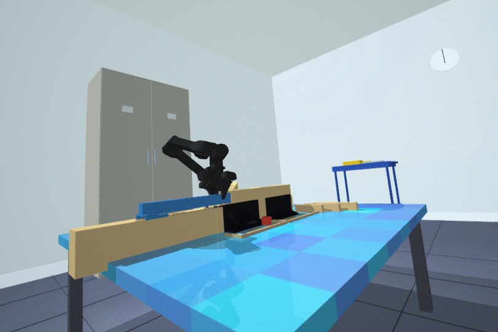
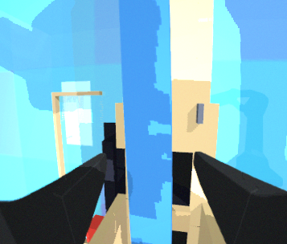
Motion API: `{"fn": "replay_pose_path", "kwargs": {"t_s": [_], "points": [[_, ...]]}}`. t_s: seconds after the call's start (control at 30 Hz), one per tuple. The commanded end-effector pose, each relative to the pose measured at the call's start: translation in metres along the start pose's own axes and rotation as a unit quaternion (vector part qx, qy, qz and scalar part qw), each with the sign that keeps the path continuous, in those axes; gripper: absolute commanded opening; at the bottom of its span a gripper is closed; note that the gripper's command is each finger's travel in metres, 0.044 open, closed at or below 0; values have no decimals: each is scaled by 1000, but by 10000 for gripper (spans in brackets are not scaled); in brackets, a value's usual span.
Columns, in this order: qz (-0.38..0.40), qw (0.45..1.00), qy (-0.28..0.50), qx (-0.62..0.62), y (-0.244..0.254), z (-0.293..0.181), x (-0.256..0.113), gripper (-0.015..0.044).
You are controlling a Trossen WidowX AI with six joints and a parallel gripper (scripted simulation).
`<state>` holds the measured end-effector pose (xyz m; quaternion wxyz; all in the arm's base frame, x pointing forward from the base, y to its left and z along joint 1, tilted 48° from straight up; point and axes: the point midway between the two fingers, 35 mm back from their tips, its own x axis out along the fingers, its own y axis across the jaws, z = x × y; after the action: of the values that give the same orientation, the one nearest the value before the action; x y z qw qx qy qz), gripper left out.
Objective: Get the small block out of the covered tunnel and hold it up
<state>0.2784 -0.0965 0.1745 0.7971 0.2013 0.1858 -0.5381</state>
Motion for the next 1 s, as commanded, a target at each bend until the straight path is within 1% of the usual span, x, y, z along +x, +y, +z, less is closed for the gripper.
{"fn": "replay_pose_path", "kwargs": {"t_s": [0.0, 0.2, 0.3, 0.33, 0.5, 0.97], "points": [[0, 1000, 0, 2, 0, 0, 0, 204], [0, 1000, 0, 2, 0, 0, 0, 46], [0, 1000, 0, 2, 0, 0, 0, 26], [0, 1000, 0, 2, 0, 1, 0, 0], [-1, 1000, 1, 1, 0, 10, 3, 0], [-1, 1000, 1, -1, -2, 52, 15, 0]]}}
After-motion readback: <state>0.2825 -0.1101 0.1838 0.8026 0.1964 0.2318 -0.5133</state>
